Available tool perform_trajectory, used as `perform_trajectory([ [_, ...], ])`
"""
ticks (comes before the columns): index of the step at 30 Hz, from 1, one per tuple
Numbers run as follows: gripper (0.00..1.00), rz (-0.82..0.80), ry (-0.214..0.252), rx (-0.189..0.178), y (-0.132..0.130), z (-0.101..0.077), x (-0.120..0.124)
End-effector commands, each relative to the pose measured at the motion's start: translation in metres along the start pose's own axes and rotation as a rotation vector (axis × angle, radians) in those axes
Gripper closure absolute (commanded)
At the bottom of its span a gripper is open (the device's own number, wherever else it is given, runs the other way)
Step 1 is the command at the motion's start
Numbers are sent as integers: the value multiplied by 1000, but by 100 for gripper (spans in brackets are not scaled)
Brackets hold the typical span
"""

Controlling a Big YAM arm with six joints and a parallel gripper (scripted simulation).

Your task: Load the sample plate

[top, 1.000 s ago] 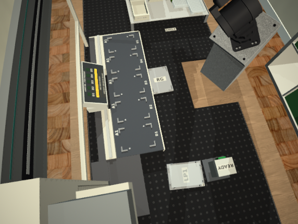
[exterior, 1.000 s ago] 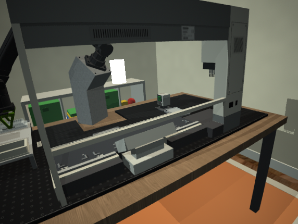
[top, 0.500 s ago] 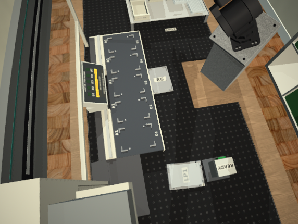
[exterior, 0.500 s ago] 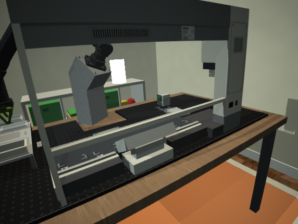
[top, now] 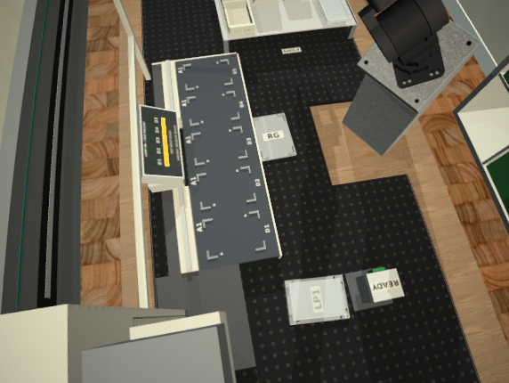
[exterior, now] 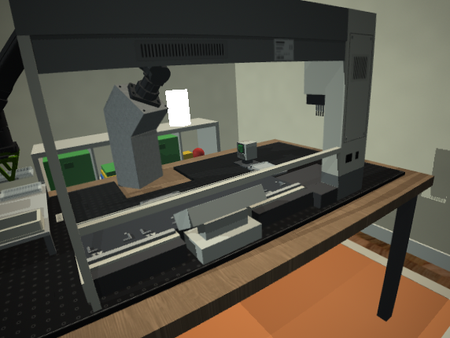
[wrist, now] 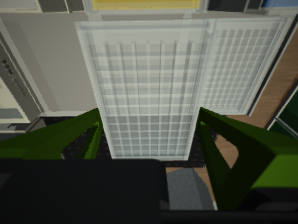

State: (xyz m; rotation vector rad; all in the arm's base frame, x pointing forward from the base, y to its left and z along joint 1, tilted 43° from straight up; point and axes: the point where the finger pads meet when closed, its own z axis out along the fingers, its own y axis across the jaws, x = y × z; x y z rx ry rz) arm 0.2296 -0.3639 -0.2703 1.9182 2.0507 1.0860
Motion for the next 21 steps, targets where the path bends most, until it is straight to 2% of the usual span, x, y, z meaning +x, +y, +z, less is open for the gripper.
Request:
perform_trajectory([
  [1,100,-11,-47,-14,3,-35,-12],
  [21,100,-22,-61,-14,6,-65,-19],
])
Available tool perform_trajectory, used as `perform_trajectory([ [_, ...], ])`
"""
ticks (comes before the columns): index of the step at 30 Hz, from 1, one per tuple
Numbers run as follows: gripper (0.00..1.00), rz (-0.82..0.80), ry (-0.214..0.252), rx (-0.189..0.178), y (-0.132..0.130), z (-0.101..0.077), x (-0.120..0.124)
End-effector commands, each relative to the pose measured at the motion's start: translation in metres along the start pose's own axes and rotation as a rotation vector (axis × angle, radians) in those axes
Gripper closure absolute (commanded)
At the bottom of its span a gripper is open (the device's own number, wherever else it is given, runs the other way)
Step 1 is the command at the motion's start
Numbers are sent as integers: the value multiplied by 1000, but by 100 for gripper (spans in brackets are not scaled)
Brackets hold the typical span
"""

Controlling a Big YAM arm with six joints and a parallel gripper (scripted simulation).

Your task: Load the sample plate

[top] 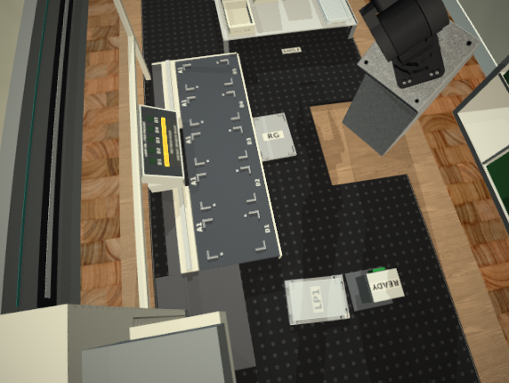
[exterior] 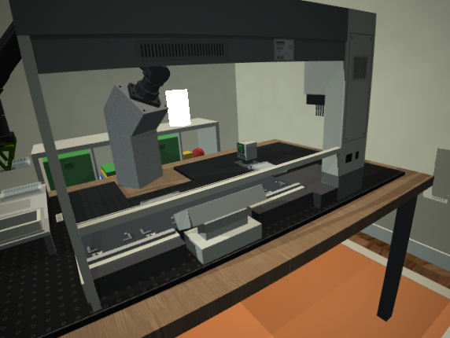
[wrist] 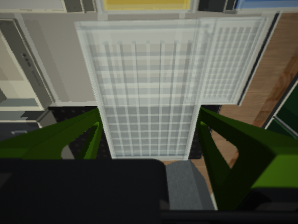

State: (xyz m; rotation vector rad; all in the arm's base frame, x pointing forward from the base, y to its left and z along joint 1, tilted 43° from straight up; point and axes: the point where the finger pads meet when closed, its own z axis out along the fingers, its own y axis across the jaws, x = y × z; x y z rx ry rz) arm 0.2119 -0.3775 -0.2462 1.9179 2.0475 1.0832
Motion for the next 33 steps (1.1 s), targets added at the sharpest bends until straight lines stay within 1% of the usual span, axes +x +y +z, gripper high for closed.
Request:
perform_trajectory([
  [1,100,-23,-59,-13,6,-35,-20],
  [10,100,-32,-71,-13,9,-53,-27],
  [33,100,-31,-71,-14,9,-54,-26],
])
